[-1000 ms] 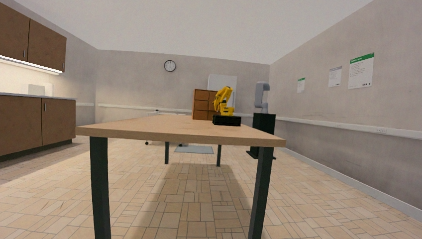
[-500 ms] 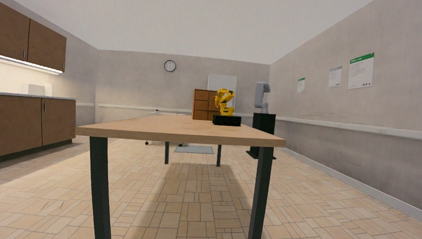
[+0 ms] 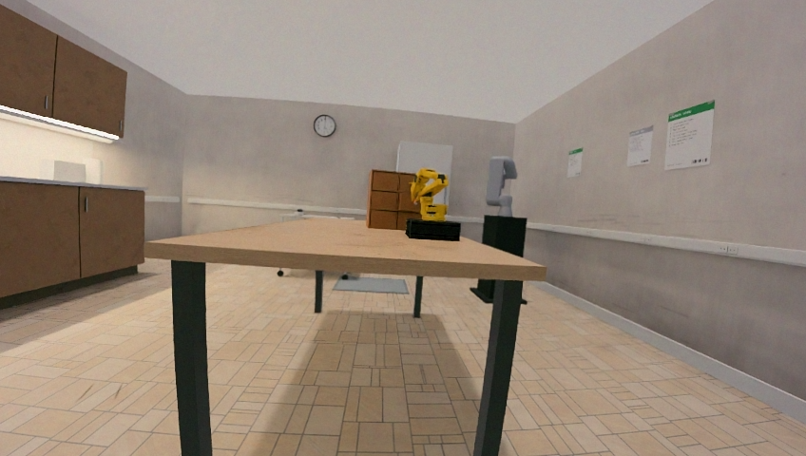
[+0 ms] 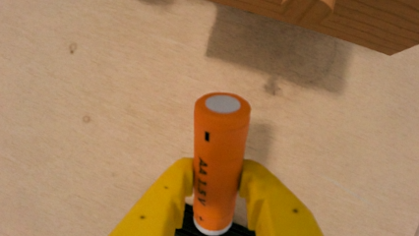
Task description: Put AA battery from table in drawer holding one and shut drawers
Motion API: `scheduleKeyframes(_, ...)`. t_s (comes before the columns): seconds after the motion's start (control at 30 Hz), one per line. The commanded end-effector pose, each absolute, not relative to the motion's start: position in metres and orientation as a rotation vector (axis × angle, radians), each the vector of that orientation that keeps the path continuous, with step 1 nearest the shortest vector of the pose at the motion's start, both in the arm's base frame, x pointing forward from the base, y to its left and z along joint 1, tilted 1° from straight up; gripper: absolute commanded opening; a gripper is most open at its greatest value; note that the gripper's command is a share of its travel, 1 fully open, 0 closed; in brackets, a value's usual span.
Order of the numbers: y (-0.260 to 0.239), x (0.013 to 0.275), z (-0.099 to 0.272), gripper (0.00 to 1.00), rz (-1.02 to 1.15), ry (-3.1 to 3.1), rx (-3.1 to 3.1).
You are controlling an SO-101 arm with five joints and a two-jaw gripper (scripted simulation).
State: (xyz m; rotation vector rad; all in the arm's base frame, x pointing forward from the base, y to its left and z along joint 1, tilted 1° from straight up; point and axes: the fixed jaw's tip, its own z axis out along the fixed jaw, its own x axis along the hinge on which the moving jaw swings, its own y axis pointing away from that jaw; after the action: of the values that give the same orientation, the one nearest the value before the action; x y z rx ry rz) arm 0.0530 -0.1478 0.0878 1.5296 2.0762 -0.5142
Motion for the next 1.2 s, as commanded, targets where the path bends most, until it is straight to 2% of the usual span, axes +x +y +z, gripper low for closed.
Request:
scheduleKeyframes(0.0, -0.146, 0.051, 0.084, 0.00, -0.505, 2.080, 1.548)
scheduleKeyframes(0.47, -0.145, 0.051, 0.130, 0.00, -0.695, 1.845, 1.376)
scheduleKeyframes(0.63, -0.145, 0.051, 0.130, 0.00, -0.695, 1.845, 1.376)
scheduleKeyframes(1.03, -0.145, 0.051, 0.177, 0.00, -0.846, 1.616, 1.208)
scheduleKeyframes(1.17, -0.145, 0.051, 0.177, 0.00, -0.846, 1.616, 1.208)
